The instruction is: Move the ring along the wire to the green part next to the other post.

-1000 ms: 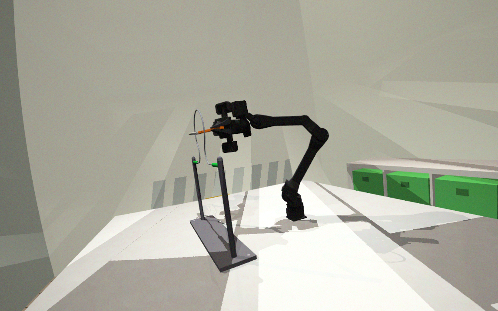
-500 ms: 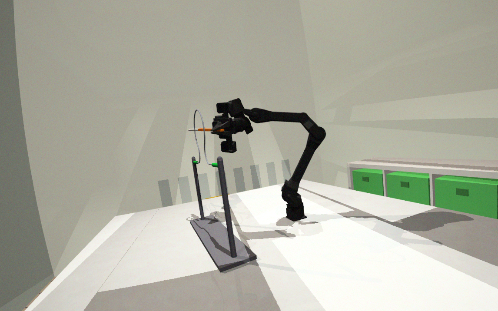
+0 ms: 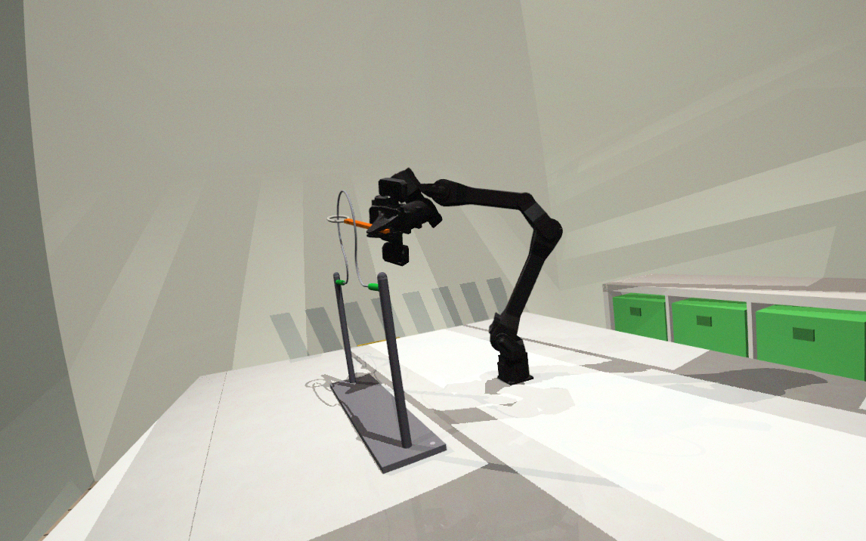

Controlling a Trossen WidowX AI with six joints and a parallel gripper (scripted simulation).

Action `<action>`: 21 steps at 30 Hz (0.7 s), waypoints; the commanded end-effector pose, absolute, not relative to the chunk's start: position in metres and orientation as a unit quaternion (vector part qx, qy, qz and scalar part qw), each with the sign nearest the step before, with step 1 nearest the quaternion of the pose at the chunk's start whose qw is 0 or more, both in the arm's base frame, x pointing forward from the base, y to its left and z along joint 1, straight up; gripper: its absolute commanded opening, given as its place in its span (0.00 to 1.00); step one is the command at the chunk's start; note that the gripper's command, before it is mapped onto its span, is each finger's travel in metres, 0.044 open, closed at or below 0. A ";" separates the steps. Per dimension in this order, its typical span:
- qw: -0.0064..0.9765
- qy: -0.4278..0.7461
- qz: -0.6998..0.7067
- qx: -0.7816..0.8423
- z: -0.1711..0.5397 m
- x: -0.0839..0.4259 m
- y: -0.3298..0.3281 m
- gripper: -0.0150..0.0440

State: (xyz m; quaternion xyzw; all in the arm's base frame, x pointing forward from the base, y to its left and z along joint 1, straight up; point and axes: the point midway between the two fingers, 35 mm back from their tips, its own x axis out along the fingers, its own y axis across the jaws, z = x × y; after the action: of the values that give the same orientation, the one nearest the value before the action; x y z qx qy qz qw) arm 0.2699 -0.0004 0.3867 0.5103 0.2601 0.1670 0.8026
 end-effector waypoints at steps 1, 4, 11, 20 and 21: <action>0.817 0.263 0.160 0.488 0.386 0.271 -0.002 0.00; 0.827 0.264 0.155 0.471 0.384 0.271 -0.002 0.00; 0.850 0.268 0.142 0.432 0.382 0.271 -0.004 0.00; 0.876 0.271 0.124 0.379 0.379 0.272 -0.006 0.00; 0.880 0.271 0.121 0.370 0.378 0.272 -0.006 0.00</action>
State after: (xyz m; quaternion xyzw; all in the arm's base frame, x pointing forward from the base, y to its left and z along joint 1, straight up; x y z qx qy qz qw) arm 0.2715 -0.0055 0.3778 0.3922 0.2716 0.1269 0.8697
